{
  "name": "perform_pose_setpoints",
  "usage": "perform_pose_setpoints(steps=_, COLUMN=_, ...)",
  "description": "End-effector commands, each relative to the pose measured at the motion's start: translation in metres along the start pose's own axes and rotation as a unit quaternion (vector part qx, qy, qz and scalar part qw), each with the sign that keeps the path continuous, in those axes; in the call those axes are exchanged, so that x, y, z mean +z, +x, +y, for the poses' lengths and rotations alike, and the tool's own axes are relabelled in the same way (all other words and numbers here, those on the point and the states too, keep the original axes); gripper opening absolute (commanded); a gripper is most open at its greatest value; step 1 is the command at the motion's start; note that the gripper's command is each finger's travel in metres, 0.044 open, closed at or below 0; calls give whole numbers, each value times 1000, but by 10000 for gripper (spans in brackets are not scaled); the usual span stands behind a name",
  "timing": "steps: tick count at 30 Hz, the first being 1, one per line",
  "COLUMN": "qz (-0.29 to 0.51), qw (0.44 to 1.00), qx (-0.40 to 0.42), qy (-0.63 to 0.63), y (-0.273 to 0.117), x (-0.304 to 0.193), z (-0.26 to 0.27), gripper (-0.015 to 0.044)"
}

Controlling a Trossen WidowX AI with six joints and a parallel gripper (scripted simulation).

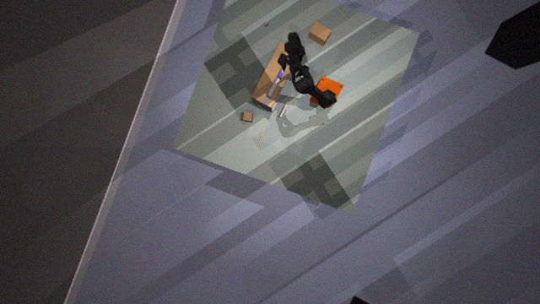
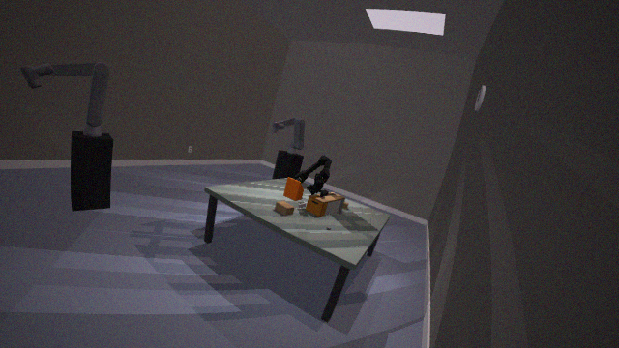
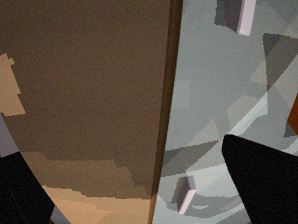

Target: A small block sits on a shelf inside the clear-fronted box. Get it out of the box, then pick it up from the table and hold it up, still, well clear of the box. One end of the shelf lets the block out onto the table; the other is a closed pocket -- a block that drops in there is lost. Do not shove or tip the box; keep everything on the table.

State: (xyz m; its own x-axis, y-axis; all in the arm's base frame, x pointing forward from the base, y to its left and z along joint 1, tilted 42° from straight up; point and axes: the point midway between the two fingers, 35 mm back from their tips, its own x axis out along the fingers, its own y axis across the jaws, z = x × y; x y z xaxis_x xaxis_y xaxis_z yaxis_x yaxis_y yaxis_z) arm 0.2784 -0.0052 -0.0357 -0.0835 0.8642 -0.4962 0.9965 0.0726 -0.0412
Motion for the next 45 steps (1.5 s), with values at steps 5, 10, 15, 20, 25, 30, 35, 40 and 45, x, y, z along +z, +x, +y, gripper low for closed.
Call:
perform_pose_setpoints(steps=5, qz=1, qw=1000, qx=0, qy=0, y=5, x=-15, z=0, gripper=400)
perform_pose_setpoints(steps=10, qz=1, qw=1000, qx=0, qy=0, y=8, x=-23, z=0, gripper=400)
perform_pose_setpoints(steps=15, qz=1, qw=1000, qx=0, qy=0, y=11, x=-31, z=1, gripper=400)
perform_pose_setpoints(steps=20, qz=1, qw=1000, qx=0, qy=0, y=14, x=-39, z=1, gripper=400)
perform_pose_setpoints(steps=25, qz=2, qw=1000, qx=0, qy=0, y=17, x=-47, z=1, gripper=400)
perform_pose_setpoints(steps=30, qz=2, qw=1000, qx=0, qy=0, y=19, x=-56, z=1, gripper=400)
perform_pose_setpoints(steps=35, qz=2, qw=1000, qx=0, qy=0, y=22, x=-64, z=1, gripper=400)
perform_pose_setpoints(steps=40, qz=2, qw=1000, qx=0, qy=0, y=19, x=-53, z=-1, gripper=400)
perform_pose_setpoints(steps=45, qz=2, qw=1000, qx=0, qy=0, y=18, x=-51, z=-2, gripper=400)
